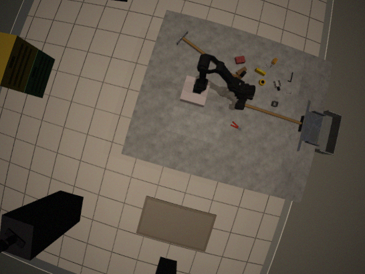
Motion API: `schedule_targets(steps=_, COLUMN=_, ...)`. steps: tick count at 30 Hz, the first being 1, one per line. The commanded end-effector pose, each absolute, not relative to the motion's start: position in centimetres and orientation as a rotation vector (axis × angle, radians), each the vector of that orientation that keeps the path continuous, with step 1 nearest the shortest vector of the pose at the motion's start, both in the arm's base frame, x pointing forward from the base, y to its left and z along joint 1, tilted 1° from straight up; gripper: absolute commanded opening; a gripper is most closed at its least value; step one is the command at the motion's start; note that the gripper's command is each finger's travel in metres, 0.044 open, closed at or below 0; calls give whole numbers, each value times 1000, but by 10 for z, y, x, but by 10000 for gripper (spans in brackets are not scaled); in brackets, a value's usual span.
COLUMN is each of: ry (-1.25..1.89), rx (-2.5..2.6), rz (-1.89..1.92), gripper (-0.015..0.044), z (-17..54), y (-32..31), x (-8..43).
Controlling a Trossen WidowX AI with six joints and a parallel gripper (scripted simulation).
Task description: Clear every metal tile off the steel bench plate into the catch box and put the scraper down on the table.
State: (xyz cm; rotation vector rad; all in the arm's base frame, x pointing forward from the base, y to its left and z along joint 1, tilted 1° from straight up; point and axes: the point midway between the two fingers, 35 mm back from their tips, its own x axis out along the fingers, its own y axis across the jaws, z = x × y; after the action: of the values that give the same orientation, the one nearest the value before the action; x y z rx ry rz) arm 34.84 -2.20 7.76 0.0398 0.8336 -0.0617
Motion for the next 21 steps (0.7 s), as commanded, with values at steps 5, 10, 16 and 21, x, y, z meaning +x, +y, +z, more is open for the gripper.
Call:
schedule_targets(steps=5, ry=840, rx=41, rz=-65, gripper=0, z=76, y=-22, x=346)
schedule_targets(steps=10, ry=844, rx=41, rz=-67, gripper=0, z=75, y=-23, x=344)
schedule_targets(steps=16, ry=844, rx=41, rz=-67, gripper=0, z=73, y=-23, x=344)
schedule_targets(steps=21, ry=844, rx=41, rz=-67, gripper=0, z=72, y=-24, x=344)
